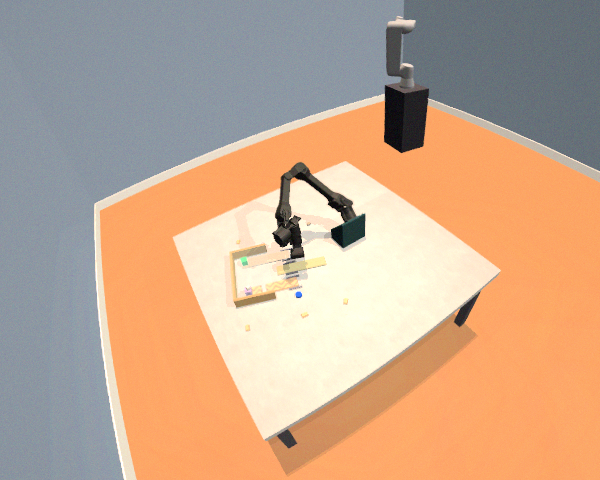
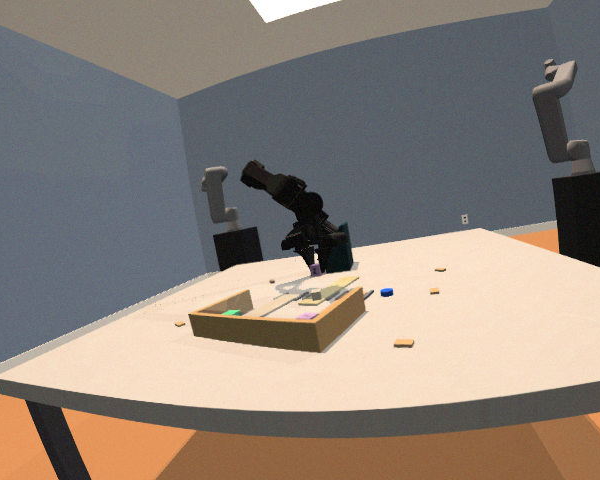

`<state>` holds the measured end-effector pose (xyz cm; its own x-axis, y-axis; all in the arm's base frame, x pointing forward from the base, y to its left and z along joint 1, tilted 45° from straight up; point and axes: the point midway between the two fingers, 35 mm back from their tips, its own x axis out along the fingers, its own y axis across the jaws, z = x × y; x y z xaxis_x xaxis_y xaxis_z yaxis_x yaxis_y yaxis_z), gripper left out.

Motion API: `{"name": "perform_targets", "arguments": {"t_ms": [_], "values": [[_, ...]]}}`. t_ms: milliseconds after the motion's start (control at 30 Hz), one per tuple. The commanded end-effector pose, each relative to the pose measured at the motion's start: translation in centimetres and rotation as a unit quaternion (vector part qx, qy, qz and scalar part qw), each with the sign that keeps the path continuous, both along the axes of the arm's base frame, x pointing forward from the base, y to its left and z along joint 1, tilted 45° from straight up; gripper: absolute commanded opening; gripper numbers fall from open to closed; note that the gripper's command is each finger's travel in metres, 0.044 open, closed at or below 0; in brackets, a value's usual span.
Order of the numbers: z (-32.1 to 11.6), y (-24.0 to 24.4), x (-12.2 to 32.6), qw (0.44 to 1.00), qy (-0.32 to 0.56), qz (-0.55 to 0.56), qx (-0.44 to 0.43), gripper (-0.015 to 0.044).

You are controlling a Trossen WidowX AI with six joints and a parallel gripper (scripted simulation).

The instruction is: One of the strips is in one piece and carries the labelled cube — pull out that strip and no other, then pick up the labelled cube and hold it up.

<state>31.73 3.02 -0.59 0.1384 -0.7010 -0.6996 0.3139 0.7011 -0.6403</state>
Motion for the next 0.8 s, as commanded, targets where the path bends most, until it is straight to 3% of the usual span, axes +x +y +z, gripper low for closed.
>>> {"name": "perform_targets", "arguments": {"t_ms": [0,333,767], "values": [[0.2,0.0,-1.2,1.0,-0.006,0.0,0.005,0.0],[2.6,2.4,-2.0,1.0,-0.006,0.001,0.005,0.0],[2.7,2.5,-2.0,1.0,-0.006,0.0,0.005,0.0]]}}
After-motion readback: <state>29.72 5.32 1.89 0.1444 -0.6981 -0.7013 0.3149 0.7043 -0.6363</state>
